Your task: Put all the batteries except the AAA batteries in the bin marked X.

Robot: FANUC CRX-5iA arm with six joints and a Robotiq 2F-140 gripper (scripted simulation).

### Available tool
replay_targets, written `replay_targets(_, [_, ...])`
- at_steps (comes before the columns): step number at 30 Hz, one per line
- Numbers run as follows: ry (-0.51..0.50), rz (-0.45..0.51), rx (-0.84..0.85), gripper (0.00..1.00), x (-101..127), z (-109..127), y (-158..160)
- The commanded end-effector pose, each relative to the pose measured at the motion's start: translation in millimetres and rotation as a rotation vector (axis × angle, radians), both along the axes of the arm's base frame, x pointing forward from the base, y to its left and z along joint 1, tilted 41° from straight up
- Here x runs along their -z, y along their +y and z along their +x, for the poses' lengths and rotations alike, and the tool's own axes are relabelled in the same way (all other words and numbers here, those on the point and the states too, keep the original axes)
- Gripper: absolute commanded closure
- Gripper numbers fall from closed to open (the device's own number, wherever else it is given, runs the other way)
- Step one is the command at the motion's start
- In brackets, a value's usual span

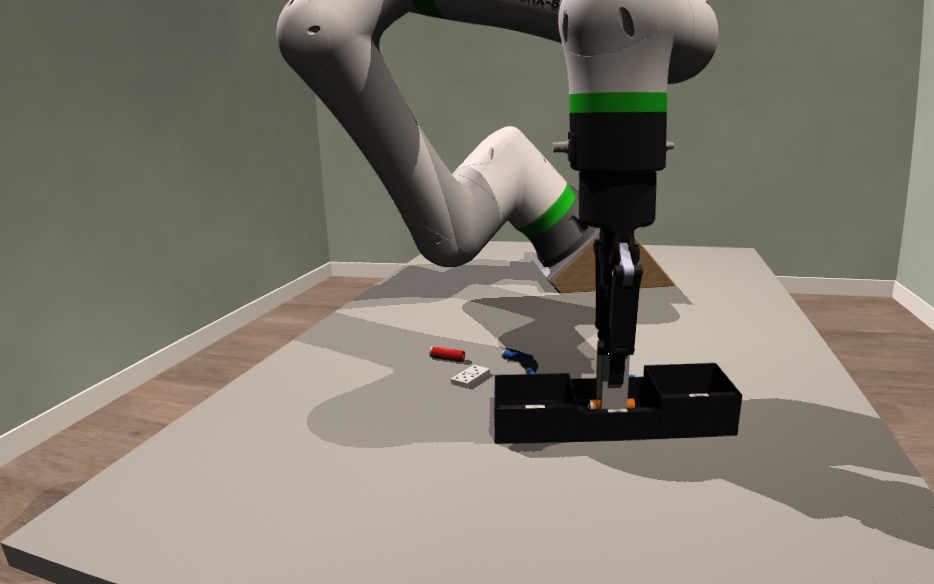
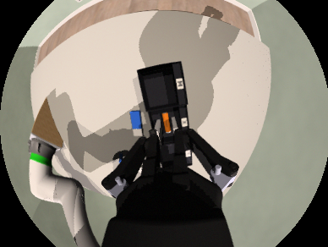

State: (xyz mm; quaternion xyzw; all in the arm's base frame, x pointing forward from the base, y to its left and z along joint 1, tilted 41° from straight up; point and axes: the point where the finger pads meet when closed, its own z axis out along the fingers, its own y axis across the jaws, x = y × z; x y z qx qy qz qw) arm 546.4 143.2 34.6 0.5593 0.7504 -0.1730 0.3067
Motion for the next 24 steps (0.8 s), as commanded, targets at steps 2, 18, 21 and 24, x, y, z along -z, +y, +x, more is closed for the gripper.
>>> replay_targets(2, [0.000, 0.000, 0.000, 0.83, -0.1, 0.1, 0.3])
replay_targets(18, [0.000, 0.000, 0.000, 0.83, -13.2, -4.6, 10.7])
replay_targets(21, [0.000, 0.000, 0.000, 0.83, -16.2, -5.6, 13.1])
replay_targets(24, [0.000, 0.000, 0.000, 0.83, -19.2, -6.7, 15.5])
